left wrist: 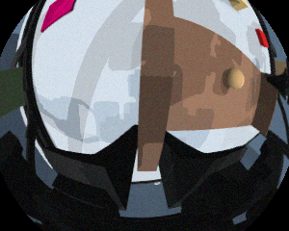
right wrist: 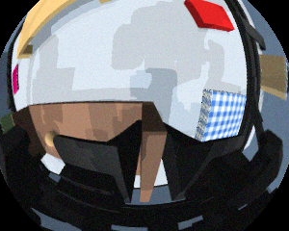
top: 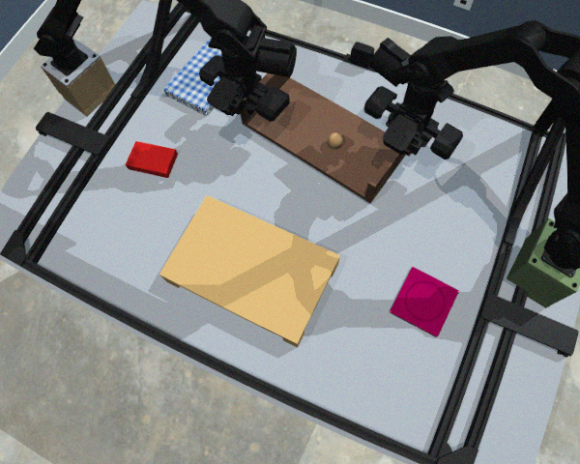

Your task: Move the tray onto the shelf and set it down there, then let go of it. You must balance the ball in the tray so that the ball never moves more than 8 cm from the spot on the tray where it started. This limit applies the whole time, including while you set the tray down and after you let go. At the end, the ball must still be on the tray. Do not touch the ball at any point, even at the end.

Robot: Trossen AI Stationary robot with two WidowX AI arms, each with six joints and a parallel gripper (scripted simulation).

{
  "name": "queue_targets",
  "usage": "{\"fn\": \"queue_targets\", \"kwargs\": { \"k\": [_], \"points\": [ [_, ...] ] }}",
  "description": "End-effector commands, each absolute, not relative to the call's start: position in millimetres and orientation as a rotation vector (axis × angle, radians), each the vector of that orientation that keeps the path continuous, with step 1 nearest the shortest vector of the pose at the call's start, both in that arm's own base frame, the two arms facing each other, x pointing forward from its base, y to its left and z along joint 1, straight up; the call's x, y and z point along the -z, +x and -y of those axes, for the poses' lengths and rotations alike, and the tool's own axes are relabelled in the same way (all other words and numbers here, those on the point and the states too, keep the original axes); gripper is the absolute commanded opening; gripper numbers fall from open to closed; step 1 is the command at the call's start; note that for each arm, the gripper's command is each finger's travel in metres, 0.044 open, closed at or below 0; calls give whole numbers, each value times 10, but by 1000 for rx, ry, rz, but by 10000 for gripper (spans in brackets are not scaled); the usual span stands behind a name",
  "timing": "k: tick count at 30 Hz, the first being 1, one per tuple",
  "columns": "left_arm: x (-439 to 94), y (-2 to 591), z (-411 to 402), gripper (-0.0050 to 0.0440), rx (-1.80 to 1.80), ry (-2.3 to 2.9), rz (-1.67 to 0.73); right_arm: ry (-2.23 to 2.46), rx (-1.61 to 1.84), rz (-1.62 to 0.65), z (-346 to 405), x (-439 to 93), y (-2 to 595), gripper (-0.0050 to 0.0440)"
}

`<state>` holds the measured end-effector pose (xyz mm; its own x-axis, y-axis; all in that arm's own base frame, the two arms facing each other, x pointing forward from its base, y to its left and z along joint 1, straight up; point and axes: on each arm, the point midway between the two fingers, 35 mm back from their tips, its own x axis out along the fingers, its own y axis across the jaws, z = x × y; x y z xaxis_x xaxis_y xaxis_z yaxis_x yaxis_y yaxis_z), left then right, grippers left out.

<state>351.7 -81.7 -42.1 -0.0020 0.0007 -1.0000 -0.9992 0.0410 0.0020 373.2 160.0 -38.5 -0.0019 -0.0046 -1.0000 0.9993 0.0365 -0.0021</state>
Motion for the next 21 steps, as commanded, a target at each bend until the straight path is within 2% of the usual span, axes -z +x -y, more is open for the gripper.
{"fn": "queue_targets", "kwargs": {
  "k": [1, 21],
  "points": [
    [365, 3520, 820, 20, -1176, -1182, -1228, 1182, 1183, -1230, -1605, 332, 3727, 20],
    [315, 3520, 819, 20, -1176, -1182, -1228, 1182, 1183, -1230, -1605, 260, 3727, 20]
  ]
}}
